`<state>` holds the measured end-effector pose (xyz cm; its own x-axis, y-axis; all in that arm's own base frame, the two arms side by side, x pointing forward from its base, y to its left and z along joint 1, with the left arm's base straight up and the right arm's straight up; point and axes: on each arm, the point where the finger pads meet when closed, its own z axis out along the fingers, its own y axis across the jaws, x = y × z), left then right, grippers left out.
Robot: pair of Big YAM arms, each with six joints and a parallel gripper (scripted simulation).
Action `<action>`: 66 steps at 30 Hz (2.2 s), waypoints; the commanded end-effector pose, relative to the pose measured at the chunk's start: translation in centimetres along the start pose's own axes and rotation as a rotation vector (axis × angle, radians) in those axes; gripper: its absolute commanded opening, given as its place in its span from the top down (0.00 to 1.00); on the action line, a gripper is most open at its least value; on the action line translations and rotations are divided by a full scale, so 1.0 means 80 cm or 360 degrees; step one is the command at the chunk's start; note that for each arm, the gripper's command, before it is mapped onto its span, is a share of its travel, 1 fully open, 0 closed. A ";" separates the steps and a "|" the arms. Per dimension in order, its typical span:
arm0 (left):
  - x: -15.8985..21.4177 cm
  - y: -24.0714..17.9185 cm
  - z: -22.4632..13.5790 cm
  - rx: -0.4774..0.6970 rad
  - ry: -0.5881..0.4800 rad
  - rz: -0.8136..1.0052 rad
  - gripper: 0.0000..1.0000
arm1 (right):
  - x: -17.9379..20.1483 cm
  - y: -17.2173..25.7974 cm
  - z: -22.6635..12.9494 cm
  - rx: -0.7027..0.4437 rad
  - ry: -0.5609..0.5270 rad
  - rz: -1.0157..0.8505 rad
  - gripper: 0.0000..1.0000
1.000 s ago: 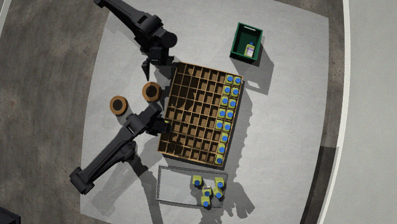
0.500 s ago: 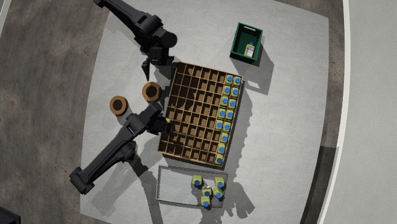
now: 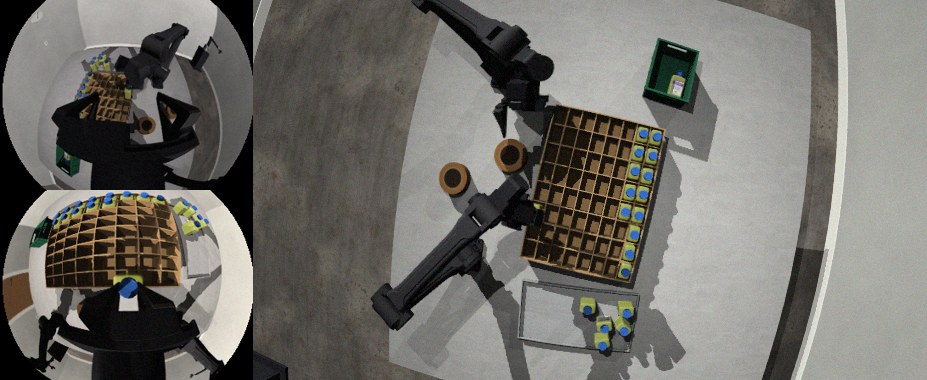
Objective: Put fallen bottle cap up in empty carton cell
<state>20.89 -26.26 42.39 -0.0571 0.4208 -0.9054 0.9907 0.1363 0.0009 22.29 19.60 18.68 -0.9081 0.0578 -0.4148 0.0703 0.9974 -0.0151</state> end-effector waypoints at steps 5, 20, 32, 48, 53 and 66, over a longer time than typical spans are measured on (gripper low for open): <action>-0.013 0.001 -0.004 -0.0006 -0.0022 0.0029 0.00 | -0.026 0.014 -0.026 -0.0111 -0.0086 0.0084 0.79; -0.013 0.001 -0.004 -0.0006 -0.0022 0.0029 0.00 | -0.021 0.016 -0.013 -0.0072 -0.0057 0.0023 0.79; -0.013 0.001 -0.004 -0.0006 -0.0022 0.0029 0.00 | -0.022 0.012 -0.020 -0.0052 -0.0042 0.0037 0.79; -0.013 0.001 -0.004 -0.0006 -0.0022 0.0029 0.00 | -0.002 0.003 0.007 -0.0053 -0.0042 0.0009 0.79; -0.013 0.001 -0.004 -0.0006 -0.0022 0.0029 0.00 | -0.008 0.011 0.010 -0.0069 -0.0051 0.0021 0.79; -0.013 0.001 -0.004 -0.0006 -0.0022 0.0029 0.00 | 0.014 0.015 0.057 -0.0054 -0.0045 0.0000 0.79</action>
<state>20.89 -26.26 42.39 -0.0570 0.4208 -0.9054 0.9907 0.1363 0.0010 22.13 19.50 14.51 -0.9067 0.0582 -0.4176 0.0676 0.9977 -0.0076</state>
